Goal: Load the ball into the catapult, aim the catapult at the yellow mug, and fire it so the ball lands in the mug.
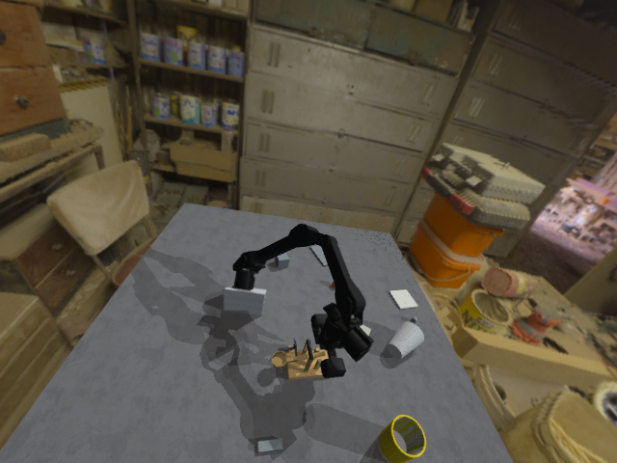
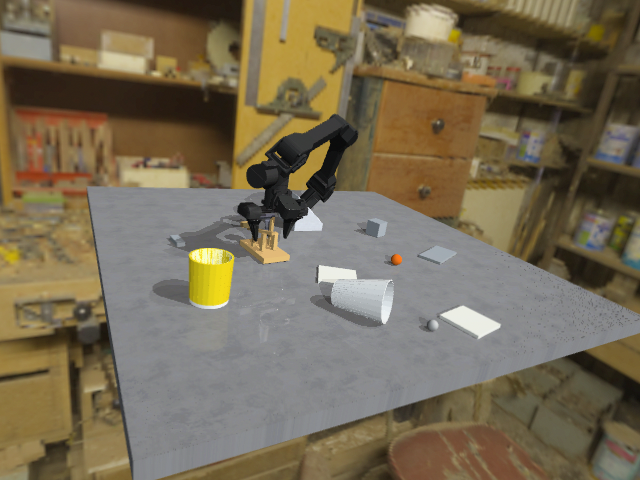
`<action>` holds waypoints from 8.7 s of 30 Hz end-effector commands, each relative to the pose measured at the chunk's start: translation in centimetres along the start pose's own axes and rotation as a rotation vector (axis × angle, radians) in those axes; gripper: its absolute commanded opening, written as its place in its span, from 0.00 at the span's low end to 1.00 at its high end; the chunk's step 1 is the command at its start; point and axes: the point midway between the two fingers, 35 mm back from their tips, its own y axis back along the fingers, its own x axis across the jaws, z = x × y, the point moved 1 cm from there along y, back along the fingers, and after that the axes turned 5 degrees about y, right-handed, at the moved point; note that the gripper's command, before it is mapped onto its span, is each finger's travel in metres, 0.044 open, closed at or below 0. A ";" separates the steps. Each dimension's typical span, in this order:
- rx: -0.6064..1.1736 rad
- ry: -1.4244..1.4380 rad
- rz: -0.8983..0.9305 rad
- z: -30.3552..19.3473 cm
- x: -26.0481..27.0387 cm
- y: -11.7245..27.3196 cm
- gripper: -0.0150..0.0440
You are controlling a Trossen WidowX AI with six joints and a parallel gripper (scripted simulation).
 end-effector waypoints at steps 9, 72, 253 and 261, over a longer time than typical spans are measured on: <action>-0.004 -0.003 0.004 0.0 0.1 -1.9 1.00; -0.002 -0.890 0.001 -1.0 -2.1 2.6 0.25; 0.009 -0.886 0.003 -1.1 -2.1 -1.5 0.83; 0.009 -0.888 -0.001 -1.1 -2.4 6.7 1.00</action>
